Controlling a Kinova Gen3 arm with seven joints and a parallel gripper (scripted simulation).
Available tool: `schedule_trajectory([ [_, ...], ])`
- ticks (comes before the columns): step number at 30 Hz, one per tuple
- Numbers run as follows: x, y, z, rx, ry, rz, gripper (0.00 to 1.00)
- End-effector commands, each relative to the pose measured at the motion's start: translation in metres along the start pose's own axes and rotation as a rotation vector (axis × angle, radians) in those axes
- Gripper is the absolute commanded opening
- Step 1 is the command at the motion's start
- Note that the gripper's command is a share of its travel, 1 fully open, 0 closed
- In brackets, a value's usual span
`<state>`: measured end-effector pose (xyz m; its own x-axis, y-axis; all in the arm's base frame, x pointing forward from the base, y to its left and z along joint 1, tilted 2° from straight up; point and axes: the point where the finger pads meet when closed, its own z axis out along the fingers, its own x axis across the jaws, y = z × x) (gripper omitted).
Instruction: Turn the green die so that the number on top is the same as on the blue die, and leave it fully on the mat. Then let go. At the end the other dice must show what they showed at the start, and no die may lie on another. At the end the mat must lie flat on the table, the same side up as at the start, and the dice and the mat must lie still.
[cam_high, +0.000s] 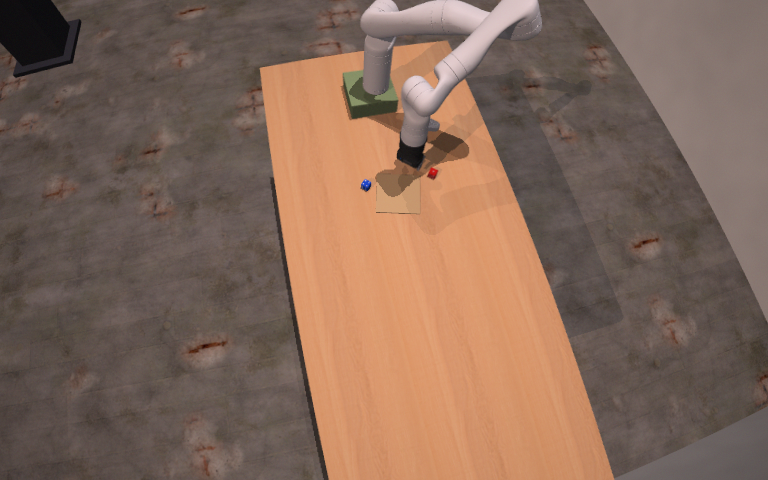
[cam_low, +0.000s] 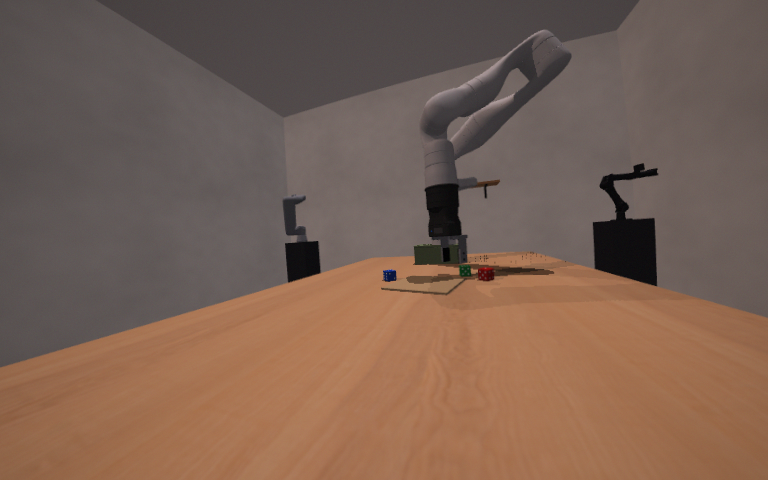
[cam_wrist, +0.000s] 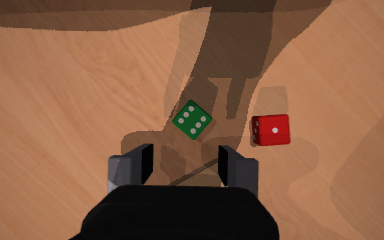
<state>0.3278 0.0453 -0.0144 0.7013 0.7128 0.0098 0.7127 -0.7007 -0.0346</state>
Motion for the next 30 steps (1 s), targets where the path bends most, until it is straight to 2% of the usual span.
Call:
schedule_trajectory([
  [1, 0.0, 0.0, 0.0, -0.001, 0.001, 0.0, 1.0],
  [25, 0.001, 0.0, 0.0, -0.001, 0.001, 0.0, 1.0],
  [30, 0.011, 0.001, 0.0, -0.001, 0.001, 0.0, 1.0],
])
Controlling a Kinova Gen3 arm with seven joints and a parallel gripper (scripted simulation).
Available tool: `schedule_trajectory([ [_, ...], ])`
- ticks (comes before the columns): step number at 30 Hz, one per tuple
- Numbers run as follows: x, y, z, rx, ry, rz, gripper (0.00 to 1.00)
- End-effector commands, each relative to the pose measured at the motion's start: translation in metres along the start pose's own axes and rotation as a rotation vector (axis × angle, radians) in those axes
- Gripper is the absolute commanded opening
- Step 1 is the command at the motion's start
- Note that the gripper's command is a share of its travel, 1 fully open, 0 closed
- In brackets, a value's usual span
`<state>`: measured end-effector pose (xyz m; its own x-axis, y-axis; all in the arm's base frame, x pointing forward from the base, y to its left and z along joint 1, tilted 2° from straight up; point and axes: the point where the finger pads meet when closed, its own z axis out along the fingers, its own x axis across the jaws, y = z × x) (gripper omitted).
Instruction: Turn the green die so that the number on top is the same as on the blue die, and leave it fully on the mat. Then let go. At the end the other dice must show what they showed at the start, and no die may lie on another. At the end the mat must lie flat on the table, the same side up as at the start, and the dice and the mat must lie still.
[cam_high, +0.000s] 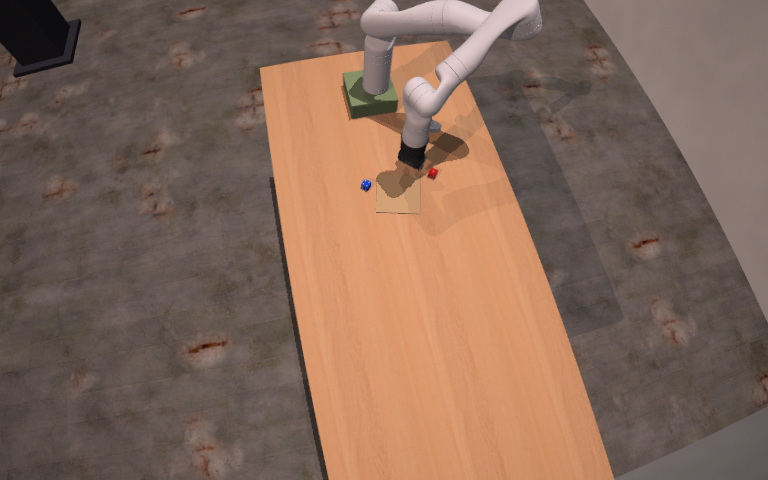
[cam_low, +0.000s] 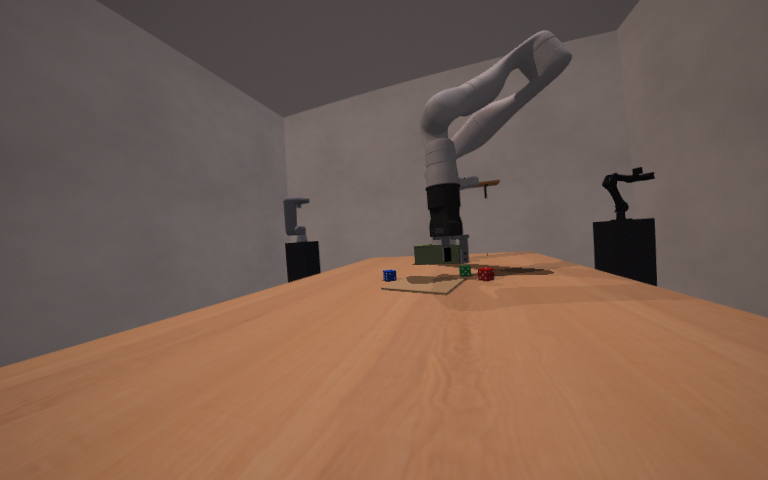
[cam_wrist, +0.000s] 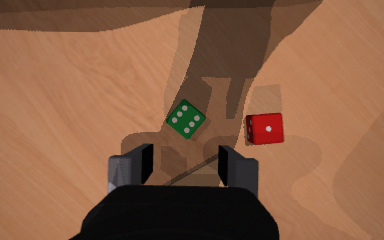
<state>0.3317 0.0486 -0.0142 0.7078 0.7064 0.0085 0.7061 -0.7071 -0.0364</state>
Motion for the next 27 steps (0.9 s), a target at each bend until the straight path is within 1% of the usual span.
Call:
schedule_trajectory([
  [1, 0.01, 0.001, 0.0, -0.002, 0.002, -0.009, 1.0],
  [8, 0.045, 0.004, 0.0, -0.002, 0.002, -0.009, 1.0],
  [10, 0.045, 0.004, 0.0, -0.002, 0.002, -0.009, 1.0],
  [14, 0.059, 0.006, 0.0, -0.002, 0.002, -0.009, 1.0],
  [17, 0.063, 0.006, 0.0, -0.002, 0.002, -0.009, 1.0],
  [27, 0.063, 0.006, 0.0, -0.002, 0.002, -0.009, 1.0],
])
